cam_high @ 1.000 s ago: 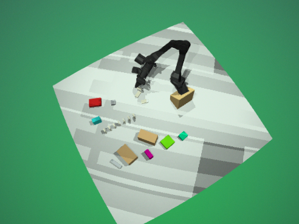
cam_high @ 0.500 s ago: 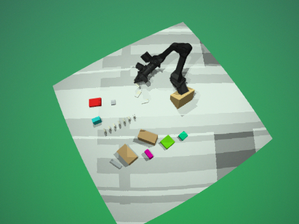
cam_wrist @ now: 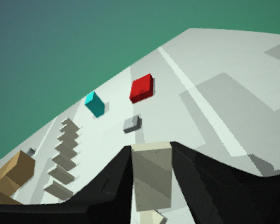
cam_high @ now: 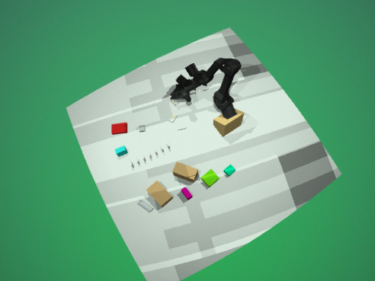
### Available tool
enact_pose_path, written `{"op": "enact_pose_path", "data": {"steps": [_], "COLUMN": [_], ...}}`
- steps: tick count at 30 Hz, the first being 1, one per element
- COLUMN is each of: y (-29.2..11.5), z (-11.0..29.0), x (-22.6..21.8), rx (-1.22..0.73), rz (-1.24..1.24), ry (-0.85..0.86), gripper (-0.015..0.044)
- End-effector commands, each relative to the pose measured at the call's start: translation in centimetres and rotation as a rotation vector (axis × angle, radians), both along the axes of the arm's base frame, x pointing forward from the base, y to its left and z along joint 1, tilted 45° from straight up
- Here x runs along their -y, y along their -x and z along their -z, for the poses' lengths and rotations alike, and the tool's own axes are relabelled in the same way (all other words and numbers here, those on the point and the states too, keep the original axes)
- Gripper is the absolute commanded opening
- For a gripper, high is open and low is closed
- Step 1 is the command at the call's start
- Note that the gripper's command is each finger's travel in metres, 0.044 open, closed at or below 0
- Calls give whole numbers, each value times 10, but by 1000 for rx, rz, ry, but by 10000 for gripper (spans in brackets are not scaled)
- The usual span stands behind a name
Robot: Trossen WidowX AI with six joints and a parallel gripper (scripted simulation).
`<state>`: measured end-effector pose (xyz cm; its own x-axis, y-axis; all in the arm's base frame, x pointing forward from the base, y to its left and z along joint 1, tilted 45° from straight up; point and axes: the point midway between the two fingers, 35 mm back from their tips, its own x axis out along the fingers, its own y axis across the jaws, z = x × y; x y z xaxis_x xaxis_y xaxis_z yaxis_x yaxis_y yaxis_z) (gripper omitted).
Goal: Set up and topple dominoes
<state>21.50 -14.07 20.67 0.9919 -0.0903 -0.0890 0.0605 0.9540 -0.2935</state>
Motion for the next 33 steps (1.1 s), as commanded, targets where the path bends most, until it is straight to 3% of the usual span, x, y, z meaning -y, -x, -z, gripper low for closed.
{"op": "enact_pose_path", "data": {"steps": [1, 21, 33], "y": [10, 51, 52], "z": [1, 14, 15], "x": [-4, -37, -38], "rx": [35, 93, 91], "rz": [-26, -164, -169], "ry": [79, 475, 489], "gripper": [107, 107, 107]}}
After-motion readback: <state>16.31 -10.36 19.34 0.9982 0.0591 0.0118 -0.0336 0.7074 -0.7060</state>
